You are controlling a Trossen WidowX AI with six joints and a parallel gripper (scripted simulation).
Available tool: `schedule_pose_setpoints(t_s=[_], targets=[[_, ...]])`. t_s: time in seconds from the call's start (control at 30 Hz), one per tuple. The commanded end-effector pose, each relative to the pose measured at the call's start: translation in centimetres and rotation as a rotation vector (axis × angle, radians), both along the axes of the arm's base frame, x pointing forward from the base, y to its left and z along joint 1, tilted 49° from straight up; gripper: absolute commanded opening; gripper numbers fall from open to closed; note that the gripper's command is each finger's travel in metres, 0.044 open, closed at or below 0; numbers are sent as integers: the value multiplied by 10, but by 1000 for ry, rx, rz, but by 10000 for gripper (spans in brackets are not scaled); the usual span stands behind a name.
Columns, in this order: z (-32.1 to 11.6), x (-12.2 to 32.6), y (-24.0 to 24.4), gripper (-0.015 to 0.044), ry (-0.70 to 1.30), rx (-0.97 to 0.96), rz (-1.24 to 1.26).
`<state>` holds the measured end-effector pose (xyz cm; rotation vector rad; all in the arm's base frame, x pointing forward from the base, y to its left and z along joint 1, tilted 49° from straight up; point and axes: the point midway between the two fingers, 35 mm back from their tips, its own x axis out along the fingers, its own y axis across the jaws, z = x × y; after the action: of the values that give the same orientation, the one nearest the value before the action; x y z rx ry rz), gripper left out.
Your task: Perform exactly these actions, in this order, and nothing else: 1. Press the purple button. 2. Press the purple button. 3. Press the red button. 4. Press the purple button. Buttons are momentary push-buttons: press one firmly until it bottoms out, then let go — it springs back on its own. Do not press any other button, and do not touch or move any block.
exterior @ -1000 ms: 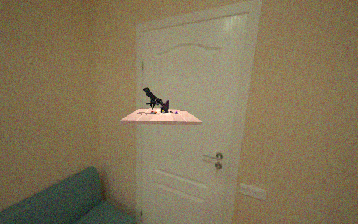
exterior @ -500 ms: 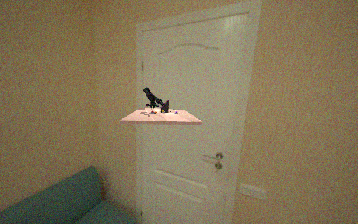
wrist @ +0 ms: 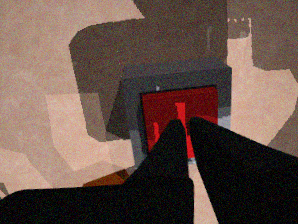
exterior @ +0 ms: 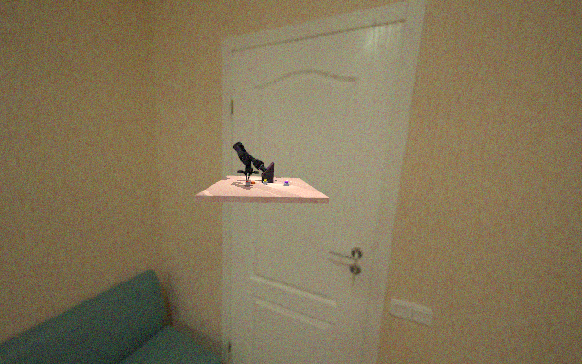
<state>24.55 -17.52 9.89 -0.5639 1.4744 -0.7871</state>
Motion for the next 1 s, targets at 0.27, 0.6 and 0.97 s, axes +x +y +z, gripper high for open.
schedule_pose_setpoints(t_s=[0.27, 0.6, 0.97], targets=[[21, 2, 26, 20, 5, 5, 3], [60, 7, 72, 20, 6, 8, 3], [11, 50, 126, 20, -17, 44, 35]])
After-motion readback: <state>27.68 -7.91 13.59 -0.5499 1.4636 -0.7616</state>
